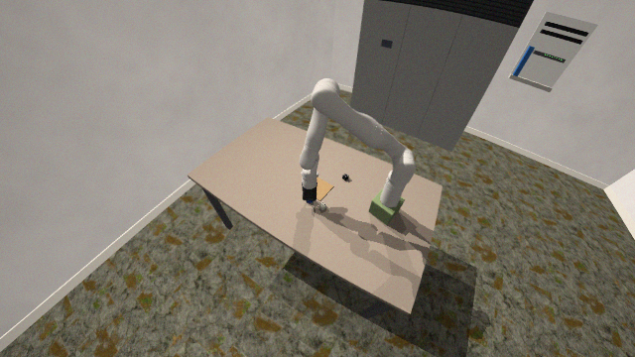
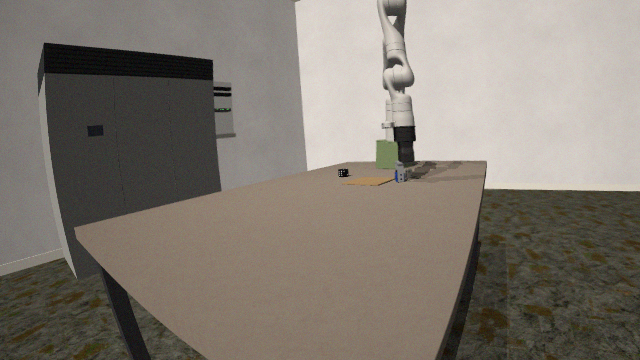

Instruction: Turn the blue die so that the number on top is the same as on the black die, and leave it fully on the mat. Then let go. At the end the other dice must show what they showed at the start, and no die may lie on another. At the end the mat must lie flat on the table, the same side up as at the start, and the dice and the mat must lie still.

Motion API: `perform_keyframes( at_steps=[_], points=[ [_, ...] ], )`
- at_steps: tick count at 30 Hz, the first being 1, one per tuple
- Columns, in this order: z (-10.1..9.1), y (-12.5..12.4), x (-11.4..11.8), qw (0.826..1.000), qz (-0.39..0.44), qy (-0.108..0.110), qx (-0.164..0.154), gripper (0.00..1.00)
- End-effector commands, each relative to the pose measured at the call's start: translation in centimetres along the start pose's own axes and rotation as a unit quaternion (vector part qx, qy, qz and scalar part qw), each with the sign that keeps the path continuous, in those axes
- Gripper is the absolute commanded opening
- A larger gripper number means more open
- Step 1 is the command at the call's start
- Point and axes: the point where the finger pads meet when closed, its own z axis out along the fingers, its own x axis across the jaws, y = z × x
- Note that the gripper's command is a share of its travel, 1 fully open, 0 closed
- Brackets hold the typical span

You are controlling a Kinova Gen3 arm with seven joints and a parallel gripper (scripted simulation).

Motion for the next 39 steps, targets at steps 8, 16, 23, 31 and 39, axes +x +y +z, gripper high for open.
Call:
perform_keyframes(
  at_steps=[8,16,23,31,39],
  points=[
    [-0.1,0.0,-0.1,1.000,0.000,-0.001,0.000,0.57],
    [-0.1,0.0,-0.1,1.000,0.000,-0.001,0.000,0.57],
    [-0.1,0.0,-0.1,1.000,0.000,-0.001,0.000,0.57],
    [-0.2,0.0,-0.1,1.000,0.000,-0.001,0.000,0.57],
    [-3.9,0.0,-0.1,1.000,0.000,-0.001,0.000,0.57]
  ],
)
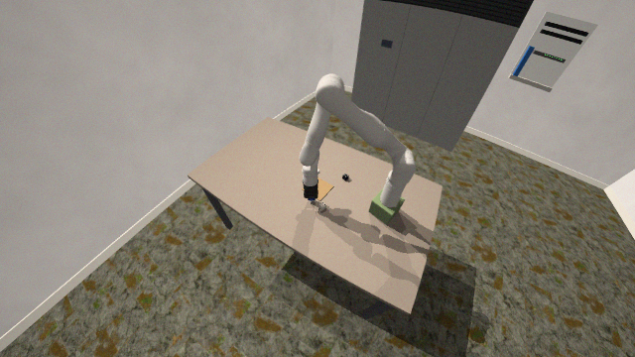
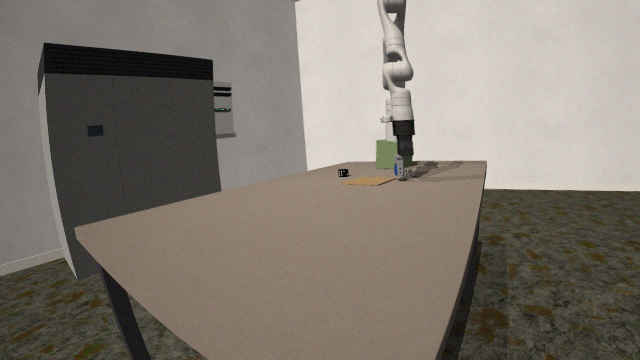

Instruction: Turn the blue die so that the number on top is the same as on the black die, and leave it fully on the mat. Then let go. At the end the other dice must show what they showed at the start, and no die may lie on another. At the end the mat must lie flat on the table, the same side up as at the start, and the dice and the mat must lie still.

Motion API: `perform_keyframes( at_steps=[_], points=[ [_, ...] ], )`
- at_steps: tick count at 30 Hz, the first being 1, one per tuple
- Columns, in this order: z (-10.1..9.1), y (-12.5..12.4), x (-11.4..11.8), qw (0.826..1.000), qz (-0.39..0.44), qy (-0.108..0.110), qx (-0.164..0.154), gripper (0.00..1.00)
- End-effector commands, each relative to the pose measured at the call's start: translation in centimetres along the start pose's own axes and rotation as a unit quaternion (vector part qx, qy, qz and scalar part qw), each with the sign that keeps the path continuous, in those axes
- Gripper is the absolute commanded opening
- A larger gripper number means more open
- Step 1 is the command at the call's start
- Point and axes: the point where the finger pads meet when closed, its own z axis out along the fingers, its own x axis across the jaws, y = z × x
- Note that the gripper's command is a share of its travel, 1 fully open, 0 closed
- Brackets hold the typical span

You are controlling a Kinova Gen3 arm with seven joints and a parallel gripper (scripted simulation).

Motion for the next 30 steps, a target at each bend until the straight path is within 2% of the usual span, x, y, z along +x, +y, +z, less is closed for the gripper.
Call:
perform_keyframes(
  at_steps=[1,3,9,13,30],
  points=[
    [-2.6,0.0,-0.9,1.000,-0.001,-0.014,0.002,0.57],
    [-2.6,0.0,-0.9,1.000,-0.001,-0.014,0.002,0.57],
    [-6.5,0.0,-0.8,1.000,-0.001,-0.014,0.002,0.57],
    [-7.8,0.0,-0.8,1.000,-0.001,-0.014,0.002,0.57],
    [-8.0,0.0,-0.8,1.000,-0.004,-0.013,0.002,0.57]
  ],
)
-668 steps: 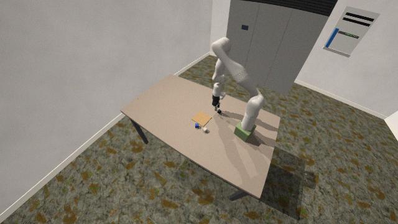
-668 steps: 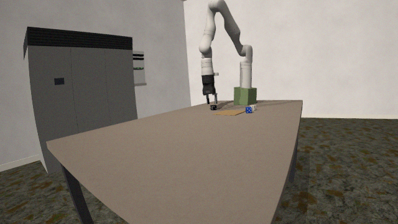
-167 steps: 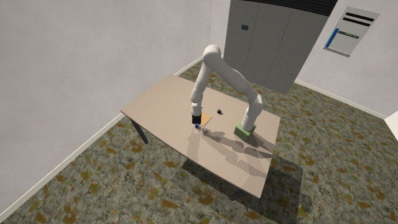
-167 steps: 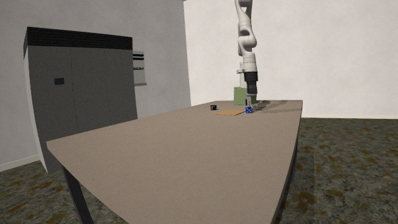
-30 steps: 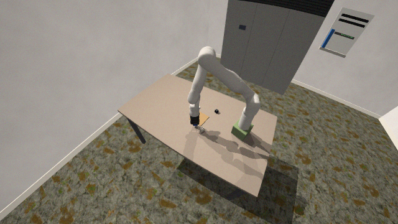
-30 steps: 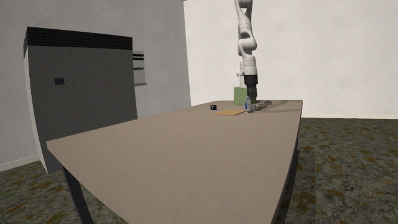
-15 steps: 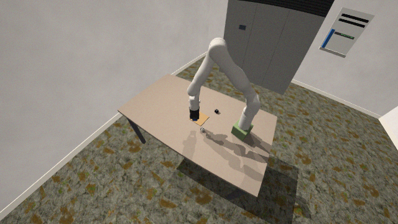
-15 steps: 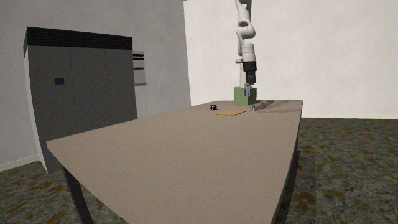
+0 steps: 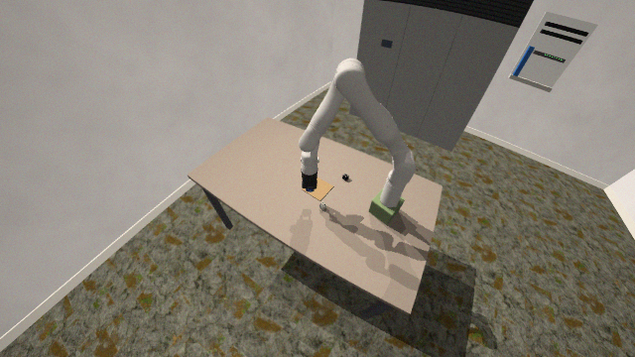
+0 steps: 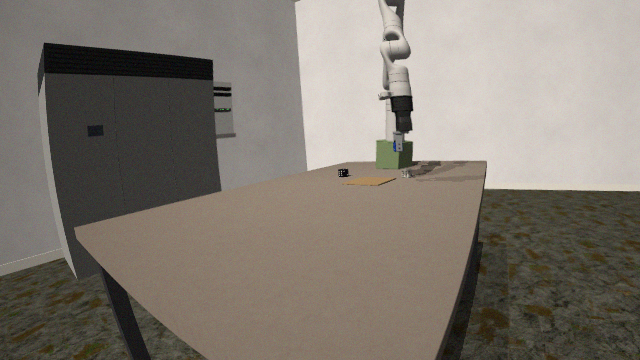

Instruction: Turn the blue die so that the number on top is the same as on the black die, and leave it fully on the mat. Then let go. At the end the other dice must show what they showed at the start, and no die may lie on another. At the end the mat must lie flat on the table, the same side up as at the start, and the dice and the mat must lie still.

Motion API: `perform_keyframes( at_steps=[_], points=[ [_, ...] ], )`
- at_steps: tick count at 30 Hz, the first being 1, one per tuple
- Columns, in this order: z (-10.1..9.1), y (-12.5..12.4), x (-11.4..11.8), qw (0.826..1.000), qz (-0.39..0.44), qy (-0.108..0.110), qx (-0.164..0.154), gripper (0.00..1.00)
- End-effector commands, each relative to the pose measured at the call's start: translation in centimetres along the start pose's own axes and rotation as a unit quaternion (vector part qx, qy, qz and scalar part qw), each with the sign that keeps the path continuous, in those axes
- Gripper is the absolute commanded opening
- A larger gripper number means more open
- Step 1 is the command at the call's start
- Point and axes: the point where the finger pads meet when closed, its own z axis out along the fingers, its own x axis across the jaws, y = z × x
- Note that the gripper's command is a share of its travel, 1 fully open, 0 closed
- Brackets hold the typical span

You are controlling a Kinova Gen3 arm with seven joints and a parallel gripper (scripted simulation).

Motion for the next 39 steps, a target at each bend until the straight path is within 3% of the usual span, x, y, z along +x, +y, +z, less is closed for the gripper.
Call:
perform_keyframes(
  at_steps=[1,11,24,31,39],
  points=[
    [-0.1,-0.1,0.0,1.000,-0.002,-0.001,0.000,0.57],
    [0.1,-0.8,0.2,0.999,-0.044,0.003,0.001,0.57],
    [0.6,-3.0,0.8,0.981,-0.193,0.012,-0.001,0.57],
    [0.9,-4.8,1.3,0.944,-0.328,0.017,-0.004,0.57],
    [1.2,-6.7,1.9,0.872,-0.488,0.015,-0.007,0.57]
  ],
)
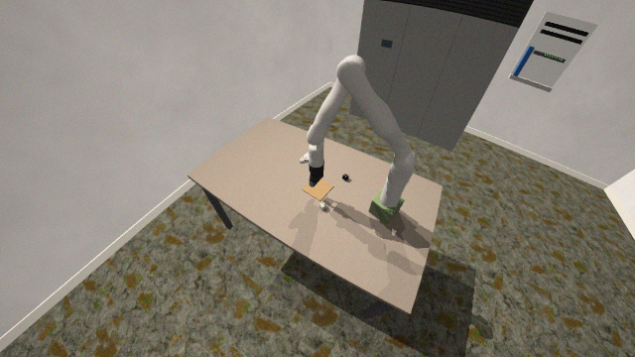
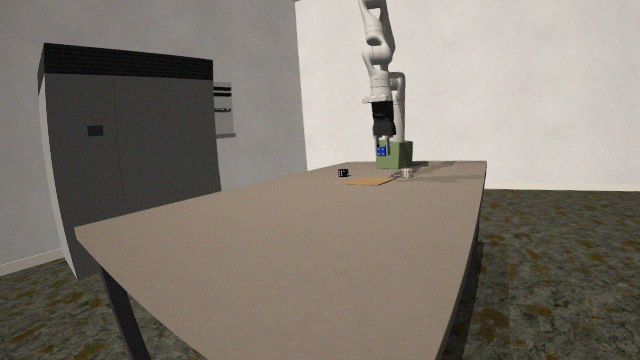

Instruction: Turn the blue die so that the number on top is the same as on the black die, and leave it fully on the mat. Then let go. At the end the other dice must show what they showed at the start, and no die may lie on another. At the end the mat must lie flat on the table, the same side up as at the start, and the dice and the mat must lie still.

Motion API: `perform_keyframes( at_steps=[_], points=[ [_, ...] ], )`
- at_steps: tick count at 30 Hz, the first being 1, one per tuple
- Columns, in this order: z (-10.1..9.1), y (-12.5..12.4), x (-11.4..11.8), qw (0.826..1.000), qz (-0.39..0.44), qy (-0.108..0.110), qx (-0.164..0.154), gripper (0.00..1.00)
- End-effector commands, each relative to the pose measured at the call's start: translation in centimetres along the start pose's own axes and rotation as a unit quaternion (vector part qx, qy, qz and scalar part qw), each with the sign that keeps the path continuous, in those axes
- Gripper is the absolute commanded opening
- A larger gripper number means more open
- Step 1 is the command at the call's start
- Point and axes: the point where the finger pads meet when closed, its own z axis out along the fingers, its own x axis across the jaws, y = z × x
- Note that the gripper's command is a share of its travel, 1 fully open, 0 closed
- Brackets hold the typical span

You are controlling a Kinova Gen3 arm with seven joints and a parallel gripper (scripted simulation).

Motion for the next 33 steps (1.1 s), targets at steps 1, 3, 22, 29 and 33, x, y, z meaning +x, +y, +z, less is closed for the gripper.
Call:
perform_keyframes(
  at_steps=[1,3,22,29,33],
  points=[
    [0.0,-0.3,1.6,1.000,-0.005,-0.001,0.000,0.57],
    [0.1,-0.3,1.8,1.000,-0.026,-0.002,0.000,0.57],
    [0.0,-0.8,4.3,0.956,-0.292,-0.006,0.015,0.57],
    [0.0,-0.8,4.7,0.944,-0.328,-0.005,0.019,0.57],
    [0.0,-0.9,4.8,0.942,-0.334,-0.005,0.019,0.57]
  ],
)
